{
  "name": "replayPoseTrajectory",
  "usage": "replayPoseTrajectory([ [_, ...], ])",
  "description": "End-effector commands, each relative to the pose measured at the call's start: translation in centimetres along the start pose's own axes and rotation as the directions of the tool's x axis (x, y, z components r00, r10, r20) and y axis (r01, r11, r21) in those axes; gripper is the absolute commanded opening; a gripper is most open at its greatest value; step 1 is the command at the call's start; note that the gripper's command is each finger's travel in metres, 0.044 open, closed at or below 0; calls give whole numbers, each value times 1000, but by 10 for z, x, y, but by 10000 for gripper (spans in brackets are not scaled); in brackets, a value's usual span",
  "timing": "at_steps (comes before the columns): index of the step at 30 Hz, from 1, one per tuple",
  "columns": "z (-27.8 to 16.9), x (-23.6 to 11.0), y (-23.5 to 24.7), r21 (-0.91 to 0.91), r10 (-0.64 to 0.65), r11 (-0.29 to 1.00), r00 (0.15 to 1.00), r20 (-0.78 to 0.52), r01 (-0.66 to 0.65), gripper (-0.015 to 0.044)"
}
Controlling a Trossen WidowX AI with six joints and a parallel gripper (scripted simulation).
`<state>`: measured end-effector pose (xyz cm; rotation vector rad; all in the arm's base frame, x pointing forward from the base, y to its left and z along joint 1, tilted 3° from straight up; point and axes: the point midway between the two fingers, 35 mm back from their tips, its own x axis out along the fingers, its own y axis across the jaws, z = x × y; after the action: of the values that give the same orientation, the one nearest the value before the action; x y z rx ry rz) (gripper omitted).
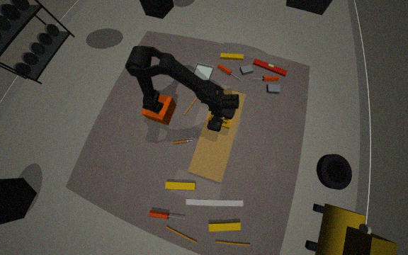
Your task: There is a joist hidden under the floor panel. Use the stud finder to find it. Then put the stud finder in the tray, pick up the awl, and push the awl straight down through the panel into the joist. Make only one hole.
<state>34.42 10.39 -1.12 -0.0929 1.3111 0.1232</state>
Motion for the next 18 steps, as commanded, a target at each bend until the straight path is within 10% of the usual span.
replayPoseTrajectory([
  [1,-1,0,15,3,2,1000,1000,-3,-2,0],
  [18,-1,0,74,4,7,1000,1000,-3,-7,0],
])
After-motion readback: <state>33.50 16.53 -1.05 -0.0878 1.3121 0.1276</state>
